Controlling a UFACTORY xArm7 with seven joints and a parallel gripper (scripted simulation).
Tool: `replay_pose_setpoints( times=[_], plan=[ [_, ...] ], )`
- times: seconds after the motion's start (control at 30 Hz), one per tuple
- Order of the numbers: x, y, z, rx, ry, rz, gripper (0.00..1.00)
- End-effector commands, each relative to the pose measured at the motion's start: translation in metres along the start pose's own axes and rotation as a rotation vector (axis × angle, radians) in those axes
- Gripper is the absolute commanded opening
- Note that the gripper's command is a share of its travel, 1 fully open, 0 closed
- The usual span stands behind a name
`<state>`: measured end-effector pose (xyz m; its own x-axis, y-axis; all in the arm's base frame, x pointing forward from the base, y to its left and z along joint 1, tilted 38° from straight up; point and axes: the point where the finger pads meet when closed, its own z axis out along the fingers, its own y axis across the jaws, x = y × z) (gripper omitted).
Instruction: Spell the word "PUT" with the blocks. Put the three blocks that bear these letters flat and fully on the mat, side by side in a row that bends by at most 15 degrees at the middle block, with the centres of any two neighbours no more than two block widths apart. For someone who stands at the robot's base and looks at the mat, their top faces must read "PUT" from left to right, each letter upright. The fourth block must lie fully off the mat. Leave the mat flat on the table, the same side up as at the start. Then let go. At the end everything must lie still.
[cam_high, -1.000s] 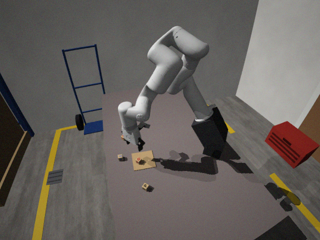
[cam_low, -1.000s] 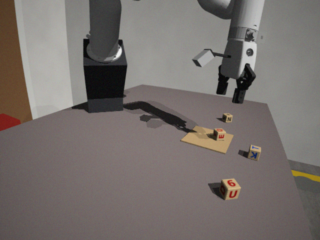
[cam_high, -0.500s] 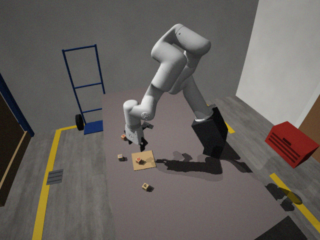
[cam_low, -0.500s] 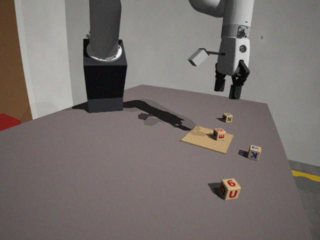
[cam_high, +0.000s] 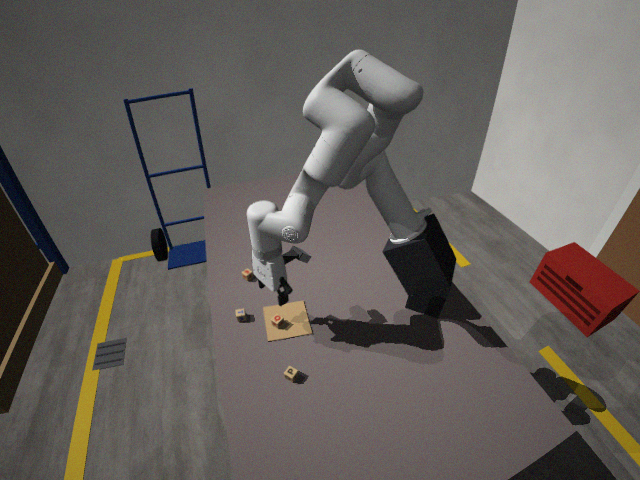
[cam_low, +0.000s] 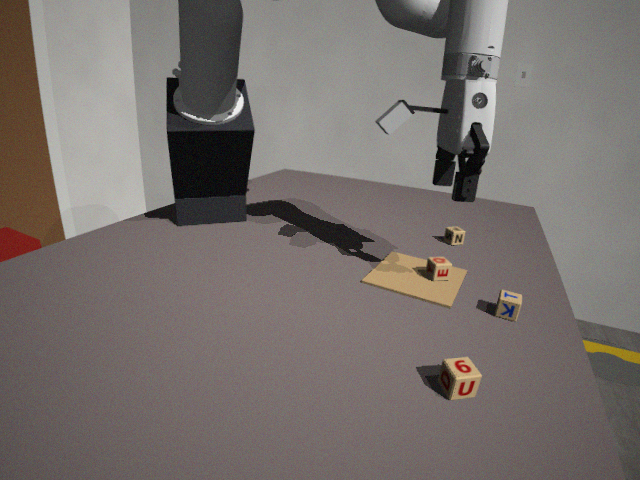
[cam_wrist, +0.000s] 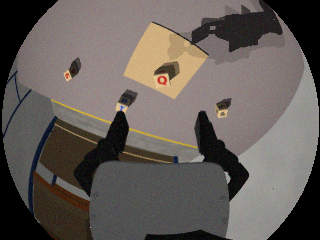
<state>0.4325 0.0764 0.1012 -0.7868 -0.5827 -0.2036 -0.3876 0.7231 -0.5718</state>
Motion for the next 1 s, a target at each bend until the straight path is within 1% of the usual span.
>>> replay_pose_setpoints(
  times=[0.0,0.03,0.1,0.13,0.6,0.67,0.7,0.97],
  plan=[
    [-0.001,0.0,0.003,0.005,0.001,0.139,1.0],
    [-0.001,0.0,0.004,0.005,0.001,0.172,1.0],
    [-0.001,0.0,0.004,0.005,0.001,0.172,1.0],
    [-0.002,-0.001,0.006,0.005,0.001,0.26,1.0],
    [-0.002,-0.001,0.019,0.006,-0.001,0.702,1.0],
    [-0.002,-0.001,0.019,0.006,-0.001,0.702,1.0],
    [-0.001,-0.001,0.022,0.006,-0.001,0.794,1.0],
    [-0.001,-0.001,0.03,0.005,-0.001,1.036,1.0]
  ],
)
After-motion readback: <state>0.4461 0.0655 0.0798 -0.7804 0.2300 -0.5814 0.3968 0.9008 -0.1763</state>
